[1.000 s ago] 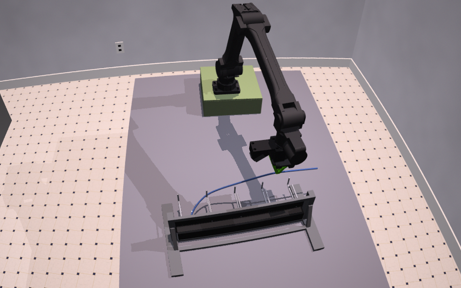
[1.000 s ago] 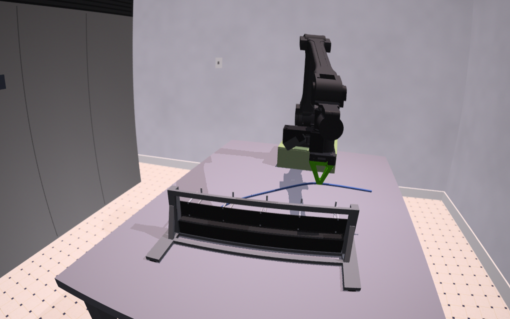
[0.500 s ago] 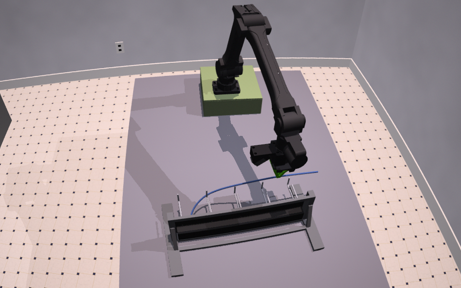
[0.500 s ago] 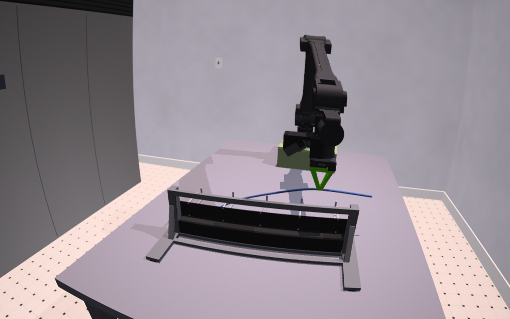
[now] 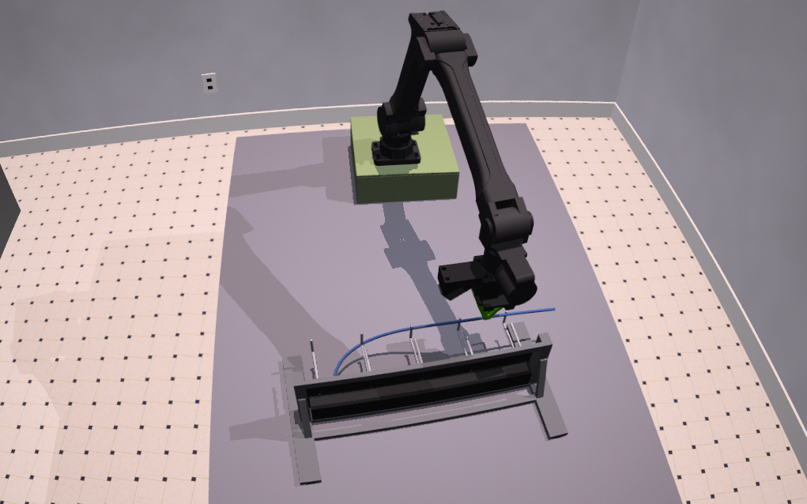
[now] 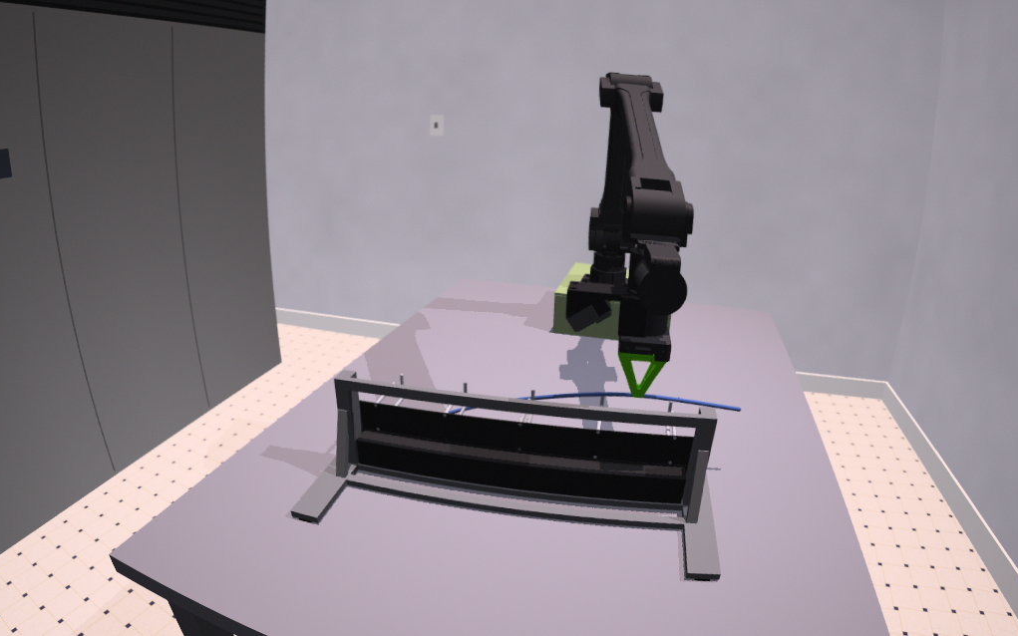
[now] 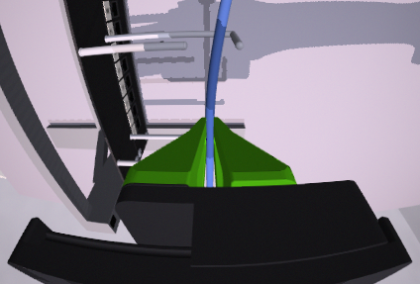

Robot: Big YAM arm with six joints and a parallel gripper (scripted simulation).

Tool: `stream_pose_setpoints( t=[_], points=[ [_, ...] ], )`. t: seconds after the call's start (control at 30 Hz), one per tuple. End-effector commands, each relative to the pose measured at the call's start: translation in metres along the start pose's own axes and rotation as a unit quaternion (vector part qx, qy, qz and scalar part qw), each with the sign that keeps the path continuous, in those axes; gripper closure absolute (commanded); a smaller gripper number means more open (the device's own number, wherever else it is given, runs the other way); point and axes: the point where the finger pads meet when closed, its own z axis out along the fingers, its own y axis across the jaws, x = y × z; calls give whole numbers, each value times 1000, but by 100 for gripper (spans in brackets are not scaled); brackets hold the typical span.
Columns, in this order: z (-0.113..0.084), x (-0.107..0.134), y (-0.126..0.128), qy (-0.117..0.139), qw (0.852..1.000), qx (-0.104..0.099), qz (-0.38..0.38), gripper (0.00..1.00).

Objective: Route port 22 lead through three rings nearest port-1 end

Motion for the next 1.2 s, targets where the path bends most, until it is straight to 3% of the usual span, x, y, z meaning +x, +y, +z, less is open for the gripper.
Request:
stream_pose_setpoints(
  t=[0.0,0.23,0.33,0.4,0.63,0.73,1.17],
  points=[
    [7,6,3,1,1000,-6,2,100],
    [20,7,3,1,1000,-6,1,100],
    [14,7,6,2,1000,-16,1,100],
    [25,7,4,1,1000,-9,1,100],
    [35,7,3,1,1000,-6,1,100],
    [30,8,5,2,1000,-13,1,100],
    [40,8,4,1,1000,-9,0,100]
  ],
)
